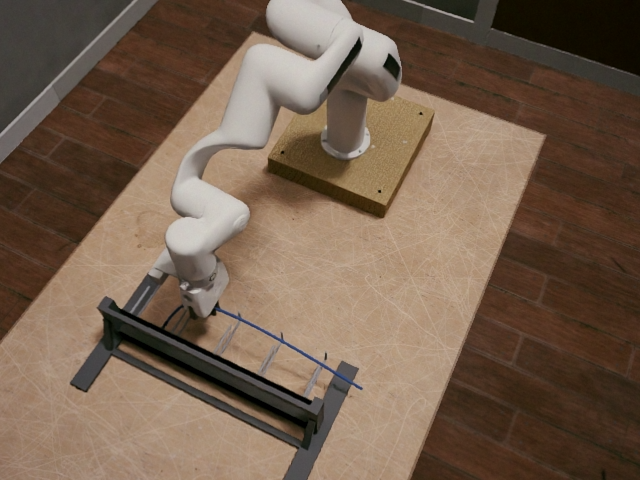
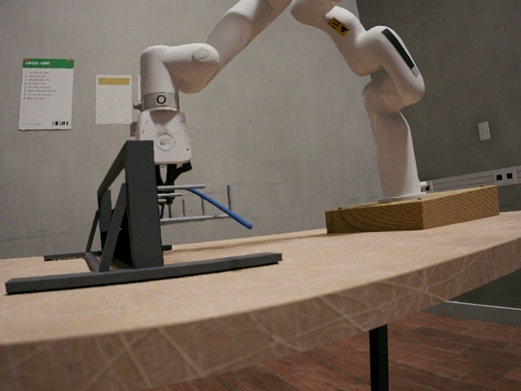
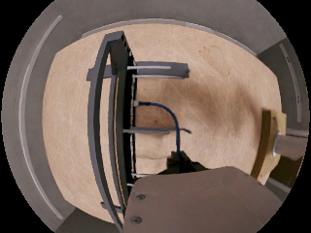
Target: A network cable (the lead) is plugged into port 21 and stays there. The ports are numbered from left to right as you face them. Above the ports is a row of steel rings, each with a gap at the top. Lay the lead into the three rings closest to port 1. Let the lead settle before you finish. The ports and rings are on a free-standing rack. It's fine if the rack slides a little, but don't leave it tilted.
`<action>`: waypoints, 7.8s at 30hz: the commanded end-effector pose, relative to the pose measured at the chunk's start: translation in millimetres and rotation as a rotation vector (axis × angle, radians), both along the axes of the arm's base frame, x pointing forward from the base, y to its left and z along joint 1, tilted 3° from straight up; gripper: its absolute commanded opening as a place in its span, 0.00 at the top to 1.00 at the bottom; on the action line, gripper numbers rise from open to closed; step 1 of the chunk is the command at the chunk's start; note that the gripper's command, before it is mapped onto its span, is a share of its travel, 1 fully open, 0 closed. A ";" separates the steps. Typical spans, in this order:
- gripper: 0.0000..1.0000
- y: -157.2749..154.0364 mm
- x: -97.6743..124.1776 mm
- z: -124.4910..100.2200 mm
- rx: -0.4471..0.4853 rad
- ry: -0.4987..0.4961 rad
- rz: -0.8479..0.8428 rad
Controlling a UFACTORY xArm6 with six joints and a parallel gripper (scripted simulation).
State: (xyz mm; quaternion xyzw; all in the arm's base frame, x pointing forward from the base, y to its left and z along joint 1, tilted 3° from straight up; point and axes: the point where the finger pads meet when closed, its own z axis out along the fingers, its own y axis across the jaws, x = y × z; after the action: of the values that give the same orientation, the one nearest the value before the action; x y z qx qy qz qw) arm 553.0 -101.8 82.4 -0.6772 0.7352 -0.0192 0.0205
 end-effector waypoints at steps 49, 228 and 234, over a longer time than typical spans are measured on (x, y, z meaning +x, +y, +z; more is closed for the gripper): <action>1.00 -0.6 3.4 -35.3 -0.001 -0.004 0.000; 1.00 -3.7 37.8 56.7 -0.001 -0.004 0.000; 1.00 -3.7 37.8 56.7 -0.001 -0.004 0.000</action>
State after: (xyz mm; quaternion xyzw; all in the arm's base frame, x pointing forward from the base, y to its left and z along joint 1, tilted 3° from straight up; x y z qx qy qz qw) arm 589.5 -105.3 136.6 -0.6771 0.7354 -0.0188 0.0201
